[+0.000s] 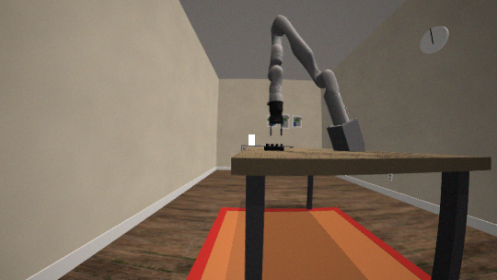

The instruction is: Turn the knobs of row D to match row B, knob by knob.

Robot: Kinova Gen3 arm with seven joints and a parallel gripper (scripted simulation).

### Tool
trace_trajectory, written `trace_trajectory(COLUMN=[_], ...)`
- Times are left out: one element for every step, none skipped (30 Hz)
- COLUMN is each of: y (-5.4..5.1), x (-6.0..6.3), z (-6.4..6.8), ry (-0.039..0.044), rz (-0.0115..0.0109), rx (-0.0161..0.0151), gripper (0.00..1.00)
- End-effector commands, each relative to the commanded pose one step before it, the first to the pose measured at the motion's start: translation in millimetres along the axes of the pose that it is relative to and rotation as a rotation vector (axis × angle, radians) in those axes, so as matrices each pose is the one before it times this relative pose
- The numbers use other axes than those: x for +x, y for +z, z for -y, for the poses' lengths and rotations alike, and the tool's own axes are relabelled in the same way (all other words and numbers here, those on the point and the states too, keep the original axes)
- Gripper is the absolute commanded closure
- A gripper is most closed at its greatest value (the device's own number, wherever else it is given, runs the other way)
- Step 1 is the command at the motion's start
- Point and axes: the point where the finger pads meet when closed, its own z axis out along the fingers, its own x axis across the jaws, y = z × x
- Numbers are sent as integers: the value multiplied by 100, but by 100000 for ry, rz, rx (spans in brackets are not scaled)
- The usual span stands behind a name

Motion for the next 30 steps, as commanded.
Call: trace_trajectory(y=[-245, -23, -21, -20, -18, -17, -15, 0, 0, -14, -13, -11, -10, -9, -8, -7, -6, -5, -4, -3, -2, -2, -1, -1, 0, 0, 0, 0, 0, 0], x=[-59, 10, 10, 10, 10, 9, 9, 0, 0, 8, 8, 7, 6, 6, 5, 4, 4, 3, 3, 2, 2, 1, 1, 1, 0, 0, 0, 0, 0, 0], z=[-693, -67, -63, -58, -54, -50, -46, 0, 0, -42, -38, -34, -30, -27, -23, -20, -17, -14, -12, -9, -7, -5, -4, -2, 0, 0, -1, -1, 0, 0], ry=[3781, 977, 911, 845, 781, 719, 658, 0, 0, 599, 541, 486, 433, 382, 334, 288, 245, 205, 168, 134, 104, 77, 54, 35, 0, 0, 20, 9, 3, 0], rz=[1199, 76, 70, 65, 60, 55, 50, 0, 0, 45, 41, 37, 32, 29, 25, 21, 18, 15, 12, 10, 8, 6, 4, 3, 0, 0, 1, 1, 0, 0], rx=[-187, -56, -53, -50, -47, -44, -41, 0, 0, -38, -35, -31, -28, -25, -22, -19, -16, -14, -11, -9, -7, -5, -4, -2, 0, 0, -1, -1, 0, 0], gripper=[0, 0, 0, 0, 0, 0, 0, 0, 0, 0, 0, 0, 0, 0, 0, 0, 0, 0, 0, 0, 0, 0, 0, 0, 0, 0, 0, 0, 0, 0])
